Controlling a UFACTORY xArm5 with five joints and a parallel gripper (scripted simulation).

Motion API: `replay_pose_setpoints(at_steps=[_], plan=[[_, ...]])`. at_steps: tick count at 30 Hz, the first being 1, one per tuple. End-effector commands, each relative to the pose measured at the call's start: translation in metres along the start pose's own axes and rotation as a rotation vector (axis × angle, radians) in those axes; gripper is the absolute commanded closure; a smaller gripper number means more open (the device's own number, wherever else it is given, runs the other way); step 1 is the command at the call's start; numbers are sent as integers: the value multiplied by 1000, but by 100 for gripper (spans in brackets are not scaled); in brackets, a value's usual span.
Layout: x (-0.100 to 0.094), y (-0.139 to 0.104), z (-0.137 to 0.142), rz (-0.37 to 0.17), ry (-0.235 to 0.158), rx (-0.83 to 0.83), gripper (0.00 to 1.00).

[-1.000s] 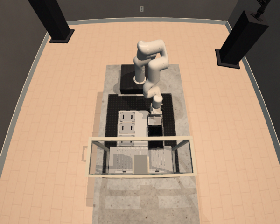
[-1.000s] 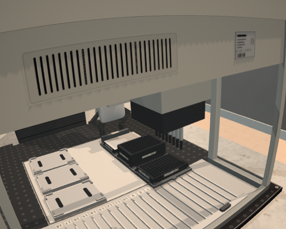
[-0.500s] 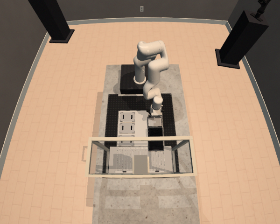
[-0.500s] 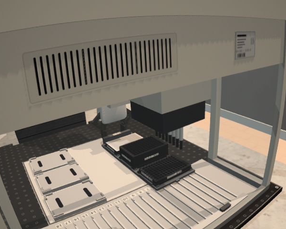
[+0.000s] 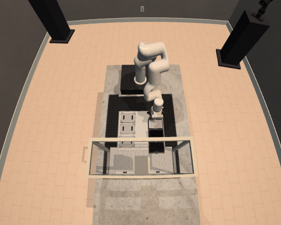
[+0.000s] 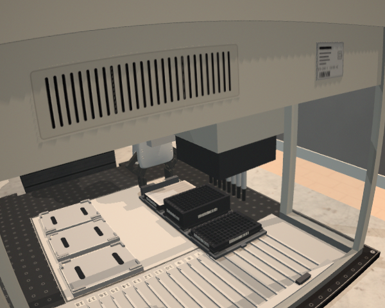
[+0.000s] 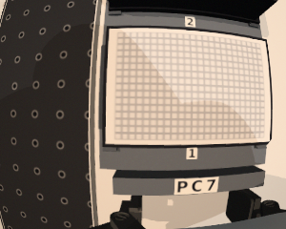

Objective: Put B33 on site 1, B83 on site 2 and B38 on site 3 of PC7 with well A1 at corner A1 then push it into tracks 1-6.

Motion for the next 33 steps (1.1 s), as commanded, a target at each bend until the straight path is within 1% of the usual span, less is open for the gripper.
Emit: replay_pose_setpoints(at_steps=[1,33], plan=[[-1,4,1,0,13,0,19],[-1,32,3,1,13,0,19]])
Point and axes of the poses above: the point where the finger pads meet when closed, its own x axis out along the fingers, its own z axis across the jaws, y = z × x, the point moved 10 cm from there along -x, back along the fingers, and after that the axes turned 4 degrees about -x, right-handed, at the moved point
